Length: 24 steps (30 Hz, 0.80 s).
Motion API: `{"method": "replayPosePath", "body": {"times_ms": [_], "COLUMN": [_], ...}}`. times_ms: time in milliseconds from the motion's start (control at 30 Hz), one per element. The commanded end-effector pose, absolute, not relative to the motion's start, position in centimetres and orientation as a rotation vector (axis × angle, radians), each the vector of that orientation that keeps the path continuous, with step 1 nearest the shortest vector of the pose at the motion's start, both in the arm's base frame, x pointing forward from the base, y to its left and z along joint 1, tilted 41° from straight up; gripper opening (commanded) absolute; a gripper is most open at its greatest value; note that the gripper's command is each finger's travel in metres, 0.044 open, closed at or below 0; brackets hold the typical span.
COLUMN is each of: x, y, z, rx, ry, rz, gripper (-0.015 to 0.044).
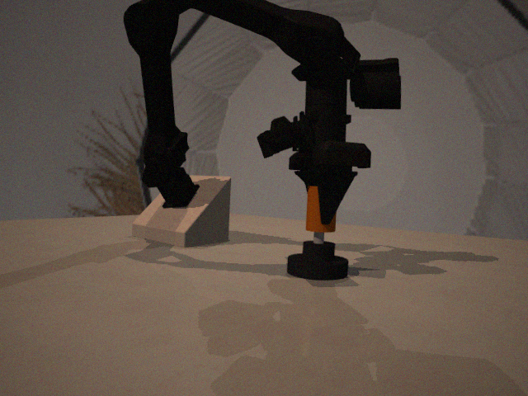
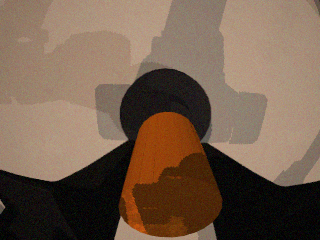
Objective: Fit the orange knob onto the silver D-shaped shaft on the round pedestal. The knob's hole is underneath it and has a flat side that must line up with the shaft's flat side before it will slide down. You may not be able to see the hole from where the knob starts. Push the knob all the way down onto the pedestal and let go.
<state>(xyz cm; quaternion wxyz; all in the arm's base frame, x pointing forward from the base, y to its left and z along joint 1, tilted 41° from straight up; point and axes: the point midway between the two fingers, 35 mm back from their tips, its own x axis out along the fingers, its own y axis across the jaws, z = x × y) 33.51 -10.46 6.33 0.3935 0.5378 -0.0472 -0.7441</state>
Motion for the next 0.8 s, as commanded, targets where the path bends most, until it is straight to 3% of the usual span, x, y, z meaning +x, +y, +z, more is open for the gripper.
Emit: {"method": "replayPosePath", "body": {"times_ms": [0, 767], "x": [33.49, 33.74], "y": [-10.56, -10.53], "z": [6.38, 6.57], "rx": [1.362, 1.406], "ry": [-0.12, -0.184], "rz": [-1.886, -1.897], "gripper": [0.0, 0.0]}}
